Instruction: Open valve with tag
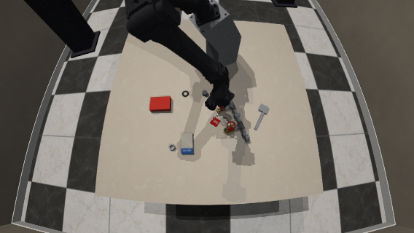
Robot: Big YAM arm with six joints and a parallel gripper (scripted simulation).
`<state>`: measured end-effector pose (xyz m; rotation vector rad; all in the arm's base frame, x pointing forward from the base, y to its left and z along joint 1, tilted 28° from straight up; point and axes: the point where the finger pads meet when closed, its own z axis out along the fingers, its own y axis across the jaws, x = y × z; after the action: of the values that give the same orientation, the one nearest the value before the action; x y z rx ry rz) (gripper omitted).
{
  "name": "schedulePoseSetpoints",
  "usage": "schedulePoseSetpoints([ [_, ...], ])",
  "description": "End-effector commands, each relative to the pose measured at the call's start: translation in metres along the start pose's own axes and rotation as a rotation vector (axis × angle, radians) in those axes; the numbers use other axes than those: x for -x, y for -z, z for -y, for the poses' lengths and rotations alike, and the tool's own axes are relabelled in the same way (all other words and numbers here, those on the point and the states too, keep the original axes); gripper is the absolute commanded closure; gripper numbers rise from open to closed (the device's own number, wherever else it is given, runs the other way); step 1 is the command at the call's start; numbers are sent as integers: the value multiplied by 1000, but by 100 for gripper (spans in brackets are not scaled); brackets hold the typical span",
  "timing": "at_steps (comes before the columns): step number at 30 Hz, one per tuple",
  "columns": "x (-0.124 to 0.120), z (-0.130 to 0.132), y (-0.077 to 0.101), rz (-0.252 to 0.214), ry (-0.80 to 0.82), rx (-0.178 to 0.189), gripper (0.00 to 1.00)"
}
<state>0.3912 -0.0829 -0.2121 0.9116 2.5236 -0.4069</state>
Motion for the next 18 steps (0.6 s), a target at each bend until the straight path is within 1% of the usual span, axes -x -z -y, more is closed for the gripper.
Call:
schedulePoseSetpoints([
  [1,2,-3,0,10,352,7,100],
  [3,2,-3,0,10,448,6,100],
  [5,2,-3,0,10,448,6,100],
  [6,2,-3,0,12,567,6,100],
  [18,2,-3,0,12,1140,1,100],
])
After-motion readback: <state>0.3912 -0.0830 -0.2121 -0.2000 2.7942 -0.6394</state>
